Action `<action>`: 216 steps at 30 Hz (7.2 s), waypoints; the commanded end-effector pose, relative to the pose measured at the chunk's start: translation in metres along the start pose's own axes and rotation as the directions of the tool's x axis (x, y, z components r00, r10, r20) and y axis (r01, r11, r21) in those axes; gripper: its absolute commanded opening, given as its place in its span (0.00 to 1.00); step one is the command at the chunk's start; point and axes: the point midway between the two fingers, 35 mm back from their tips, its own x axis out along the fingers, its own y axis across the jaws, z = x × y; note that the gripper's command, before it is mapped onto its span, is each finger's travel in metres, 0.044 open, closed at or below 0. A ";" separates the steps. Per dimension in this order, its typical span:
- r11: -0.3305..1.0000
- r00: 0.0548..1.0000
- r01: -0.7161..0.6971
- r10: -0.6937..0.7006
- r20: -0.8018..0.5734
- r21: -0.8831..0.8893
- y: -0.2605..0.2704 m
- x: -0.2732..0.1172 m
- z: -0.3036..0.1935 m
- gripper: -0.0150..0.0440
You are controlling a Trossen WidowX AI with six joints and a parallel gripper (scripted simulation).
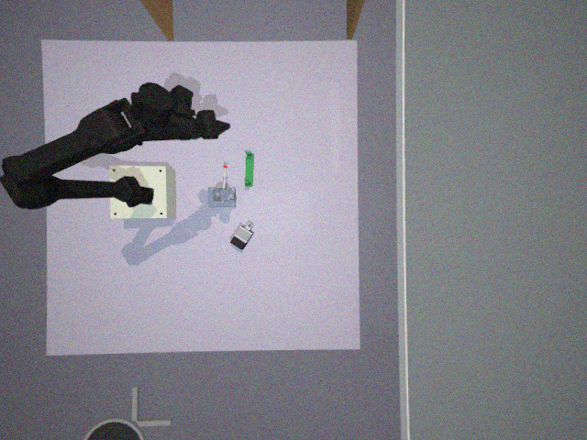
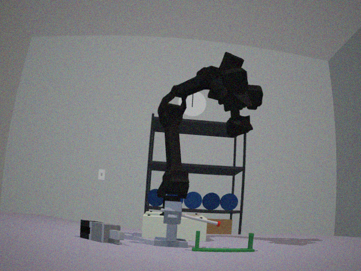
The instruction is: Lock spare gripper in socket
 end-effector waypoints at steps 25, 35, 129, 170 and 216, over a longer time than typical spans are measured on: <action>0.735 0.672 -0.676 0.644 -0.365 0.050 0.125 0.059 -0.119 0.76; 0.734 0.671 -0.677 0.645 -0.364 0.054 0.155 0.085 -0.130 0.76; 0.717 0.706 -0.695 0.694 -0.144 0.047 0.186 0.114 -0.134 0.25; 0.710 0.698 -0.702 0.701 -0.147 0.051 0.190 0.121 -0.108 0.25; 0.702 0.688 -0.710 0.709 -0.154 0.056 0.192 0.126 -0.074 0.25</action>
